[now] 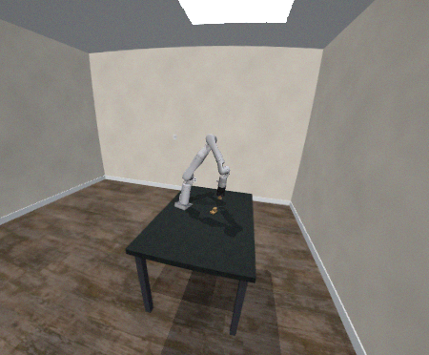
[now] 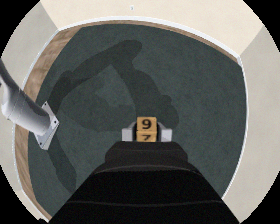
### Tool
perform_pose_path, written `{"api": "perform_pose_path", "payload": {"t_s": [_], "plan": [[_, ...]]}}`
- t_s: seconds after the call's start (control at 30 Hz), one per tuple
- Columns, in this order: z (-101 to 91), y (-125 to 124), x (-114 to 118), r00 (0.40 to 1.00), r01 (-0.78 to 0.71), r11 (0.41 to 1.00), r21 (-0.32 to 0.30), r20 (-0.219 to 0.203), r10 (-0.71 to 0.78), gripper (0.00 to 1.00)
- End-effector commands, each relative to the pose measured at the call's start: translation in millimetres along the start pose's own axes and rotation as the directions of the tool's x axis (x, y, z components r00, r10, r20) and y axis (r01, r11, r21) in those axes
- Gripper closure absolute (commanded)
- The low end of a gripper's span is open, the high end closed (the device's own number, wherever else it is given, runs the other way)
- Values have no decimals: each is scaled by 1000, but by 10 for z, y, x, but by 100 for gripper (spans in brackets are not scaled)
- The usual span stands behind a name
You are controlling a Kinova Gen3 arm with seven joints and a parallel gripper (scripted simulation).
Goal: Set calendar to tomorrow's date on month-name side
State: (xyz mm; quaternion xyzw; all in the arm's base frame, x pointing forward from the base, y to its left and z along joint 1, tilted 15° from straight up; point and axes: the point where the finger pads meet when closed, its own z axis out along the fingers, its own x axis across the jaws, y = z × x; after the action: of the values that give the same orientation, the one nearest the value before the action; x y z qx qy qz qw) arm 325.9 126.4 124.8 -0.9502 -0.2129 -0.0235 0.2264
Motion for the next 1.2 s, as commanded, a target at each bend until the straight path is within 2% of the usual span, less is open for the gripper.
{"api": "perform_pose_path", "payload": {"t_s": [0.0, 0.6, 0.93, 1.03, 1.17], "plan": [[-1, 73, -11, 1000, -21, 1000, 8, -2, 21, 43], [0, 77, -4, 1000, -20, 998, 64, -3, 20, 43], [4, 97, -4, 1000, -18, 967, 256, -3, 20, 43], [-4, 102, 2, 1000, -16, 959, 284, -8, 20, 43], [-6, 103, 3, 1000, -16, 957, 289, -10, 20, 43]]}}
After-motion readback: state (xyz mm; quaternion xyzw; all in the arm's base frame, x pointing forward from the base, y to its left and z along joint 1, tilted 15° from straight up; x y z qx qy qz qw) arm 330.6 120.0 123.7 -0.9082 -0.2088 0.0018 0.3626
